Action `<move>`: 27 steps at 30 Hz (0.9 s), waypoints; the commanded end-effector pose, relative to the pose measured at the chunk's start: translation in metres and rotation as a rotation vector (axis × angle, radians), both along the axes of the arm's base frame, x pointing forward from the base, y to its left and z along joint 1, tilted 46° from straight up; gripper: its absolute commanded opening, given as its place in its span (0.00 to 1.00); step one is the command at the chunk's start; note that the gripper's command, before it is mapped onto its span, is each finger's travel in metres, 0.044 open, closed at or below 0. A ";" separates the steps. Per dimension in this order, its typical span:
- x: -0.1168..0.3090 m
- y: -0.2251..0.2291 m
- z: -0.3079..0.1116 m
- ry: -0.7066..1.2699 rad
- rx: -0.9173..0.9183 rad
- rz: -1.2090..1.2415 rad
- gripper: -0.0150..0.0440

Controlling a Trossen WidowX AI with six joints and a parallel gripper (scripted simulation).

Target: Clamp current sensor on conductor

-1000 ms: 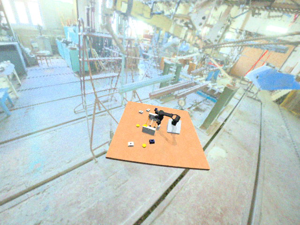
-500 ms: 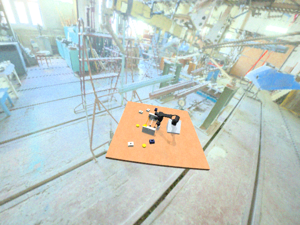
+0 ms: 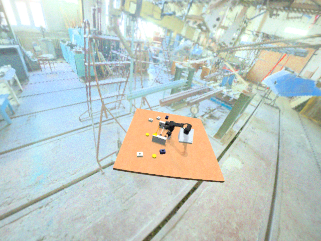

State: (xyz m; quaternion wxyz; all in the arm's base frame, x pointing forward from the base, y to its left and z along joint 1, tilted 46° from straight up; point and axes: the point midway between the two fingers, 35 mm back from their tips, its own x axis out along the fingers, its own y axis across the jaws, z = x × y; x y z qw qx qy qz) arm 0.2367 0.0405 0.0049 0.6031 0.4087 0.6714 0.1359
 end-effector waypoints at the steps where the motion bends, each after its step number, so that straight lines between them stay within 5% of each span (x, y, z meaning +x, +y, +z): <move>1: 0.000 0.000 0.000 -0.001 0.000 0.000 0.87; 6: 0.000 0.000 0.000 -0.001 0.000 0.000 0.64; 16: 0.000 0.000 0.000 -0.001 0.000 0.000 0.53; 22: 0.003 -0.016 0.012 0.001 -0.007 -0.003 0.26; 27: 0.003 -0.039 0.031 0.005 -0.011 -0.006 0.25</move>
